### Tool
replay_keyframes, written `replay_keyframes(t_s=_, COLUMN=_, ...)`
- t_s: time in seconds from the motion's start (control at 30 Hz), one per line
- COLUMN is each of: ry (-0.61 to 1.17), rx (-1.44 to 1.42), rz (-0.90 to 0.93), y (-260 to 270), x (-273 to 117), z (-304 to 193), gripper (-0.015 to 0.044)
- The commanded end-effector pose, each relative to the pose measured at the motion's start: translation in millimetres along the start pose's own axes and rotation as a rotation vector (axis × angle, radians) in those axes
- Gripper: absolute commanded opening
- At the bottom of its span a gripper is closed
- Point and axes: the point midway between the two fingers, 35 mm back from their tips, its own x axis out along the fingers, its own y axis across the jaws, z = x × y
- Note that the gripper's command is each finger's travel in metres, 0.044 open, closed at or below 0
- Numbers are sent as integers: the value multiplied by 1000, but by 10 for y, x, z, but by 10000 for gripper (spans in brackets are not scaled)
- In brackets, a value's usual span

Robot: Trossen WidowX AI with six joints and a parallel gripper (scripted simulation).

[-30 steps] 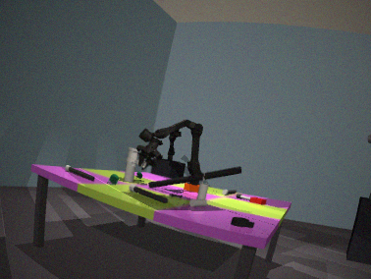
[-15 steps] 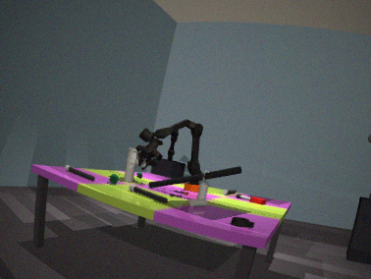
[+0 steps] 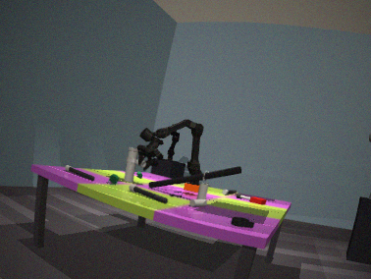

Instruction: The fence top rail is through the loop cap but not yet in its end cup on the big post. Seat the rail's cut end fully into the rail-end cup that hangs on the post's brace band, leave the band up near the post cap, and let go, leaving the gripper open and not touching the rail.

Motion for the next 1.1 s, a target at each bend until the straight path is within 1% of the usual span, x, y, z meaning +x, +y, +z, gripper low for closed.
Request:
replay_keyframes(t_s=0.0, ry=3, rx=1, rz=-4, y=-72, x=-92, z=92, gripper=394)
replay_keyframes(t_s=0.07, ry=2, rx=1, rz=-4, y=-118, x=-171, z=185, gripper=440)
replay_keyframes(t_s=0.2, ry=-1, rx=0, rz=-6, y=-186, x=-311, z=344, gripper=440)
replay_keyframes(t_s=0.33, ry=-11, rx=2, rz=-8, y=-181, x=-288, z=360, gripper=440)
replay_keyframes(t_s=0.37, ry=-10, rx=40, rz=-7, y=-196, x=-304, z=390, gripper=440)
replay_keyframes(t_s=0.7, ry=6, rx=809, rz=6, y=-423, x=-684, z=976, gripper=440)
replay_keyframes(t_s=1.0, ry=13, rx=1517, rz=-13, y=-493, x=-1113, z=1464, gripper=440)
replay_keyframes(t_s=1.07, ry=11, rx=1619, rz=-18, y=-493, x=-1179, z=1527, gripper=440)
